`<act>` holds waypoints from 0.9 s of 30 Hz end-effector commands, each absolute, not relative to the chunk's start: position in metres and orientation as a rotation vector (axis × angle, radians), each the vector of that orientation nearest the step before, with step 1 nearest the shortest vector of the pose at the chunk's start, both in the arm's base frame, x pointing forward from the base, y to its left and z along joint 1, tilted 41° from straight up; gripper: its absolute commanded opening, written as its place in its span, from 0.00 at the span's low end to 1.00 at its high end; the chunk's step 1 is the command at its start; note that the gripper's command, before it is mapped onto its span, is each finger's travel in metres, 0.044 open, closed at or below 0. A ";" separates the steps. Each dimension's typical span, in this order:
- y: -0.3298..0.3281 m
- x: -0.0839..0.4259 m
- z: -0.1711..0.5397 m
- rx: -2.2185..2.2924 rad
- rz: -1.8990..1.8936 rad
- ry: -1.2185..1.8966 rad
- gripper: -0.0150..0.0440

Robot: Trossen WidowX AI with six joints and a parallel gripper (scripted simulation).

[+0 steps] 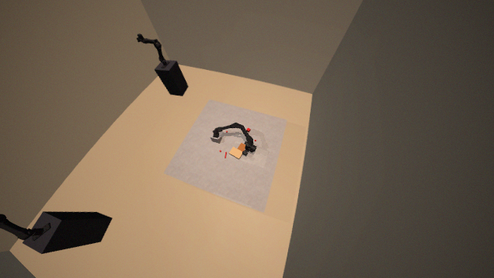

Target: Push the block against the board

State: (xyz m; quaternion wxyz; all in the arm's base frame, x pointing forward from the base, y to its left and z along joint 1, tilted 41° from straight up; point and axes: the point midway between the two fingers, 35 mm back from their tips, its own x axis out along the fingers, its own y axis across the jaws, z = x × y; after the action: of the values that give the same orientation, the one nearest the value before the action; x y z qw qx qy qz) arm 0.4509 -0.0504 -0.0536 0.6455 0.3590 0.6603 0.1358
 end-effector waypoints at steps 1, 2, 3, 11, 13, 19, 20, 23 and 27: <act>-0.056 0.452 -0.052 0.831 0.295 1.483 0.25; -0.056 0.452 -0.052 0.831 0.295 1.484 0.25; -0.056 0.451 -0.052 0.831 0.295 1.484 0.25; -0.054 0.445 -0.051 0.831 0.295 1.484 0.25; -0.053 0.443 -0.051 0.831 0.295 1.484 0.25; -0.052 0.438 -0.051 0.831 0.295 1.484 0.25; -0.051 0.437 -0.050 0.831 0.295 1.484 0.25; -0.050 0.434 -0.050 0.831 0.295 1.484 0.25; -0.049 0.431 -0.050 0.831 0.295 1.485 0.25</act>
State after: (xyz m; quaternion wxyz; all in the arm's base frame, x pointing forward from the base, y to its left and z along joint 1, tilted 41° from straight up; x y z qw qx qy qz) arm 0.4334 -0.0505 -0.0503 0.6514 0.3629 0.6534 0.1307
